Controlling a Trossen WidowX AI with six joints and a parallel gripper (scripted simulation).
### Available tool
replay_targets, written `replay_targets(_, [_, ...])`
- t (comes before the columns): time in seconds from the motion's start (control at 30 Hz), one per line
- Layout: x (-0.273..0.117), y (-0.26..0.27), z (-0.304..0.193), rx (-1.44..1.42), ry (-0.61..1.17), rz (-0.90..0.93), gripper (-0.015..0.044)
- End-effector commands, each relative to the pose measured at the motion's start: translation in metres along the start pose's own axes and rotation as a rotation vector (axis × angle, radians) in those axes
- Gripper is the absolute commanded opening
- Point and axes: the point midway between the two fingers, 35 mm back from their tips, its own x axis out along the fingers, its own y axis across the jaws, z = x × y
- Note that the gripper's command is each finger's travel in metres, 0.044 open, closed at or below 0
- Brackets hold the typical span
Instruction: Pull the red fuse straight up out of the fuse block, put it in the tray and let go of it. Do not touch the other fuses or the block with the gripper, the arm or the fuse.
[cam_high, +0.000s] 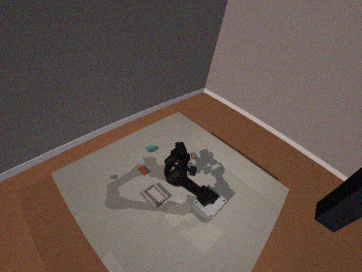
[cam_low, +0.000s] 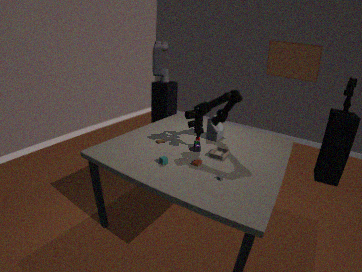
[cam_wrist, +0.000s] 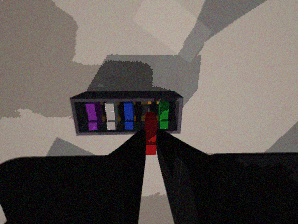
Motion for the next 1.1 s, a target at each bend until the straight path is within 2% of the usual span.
replay_targets(0.0, [-0.009,0.002,0.001,-0.012,-0.009,0.000,0.0000])
replay_targets(0.43, [-0.018,0.010,-0.004,-0.011,-0.014,-0.004,0.0000])
replay_targets(1.07, [-0.017,0.097,-0.102,-0.011,-0.027,-0.006,0.0000])
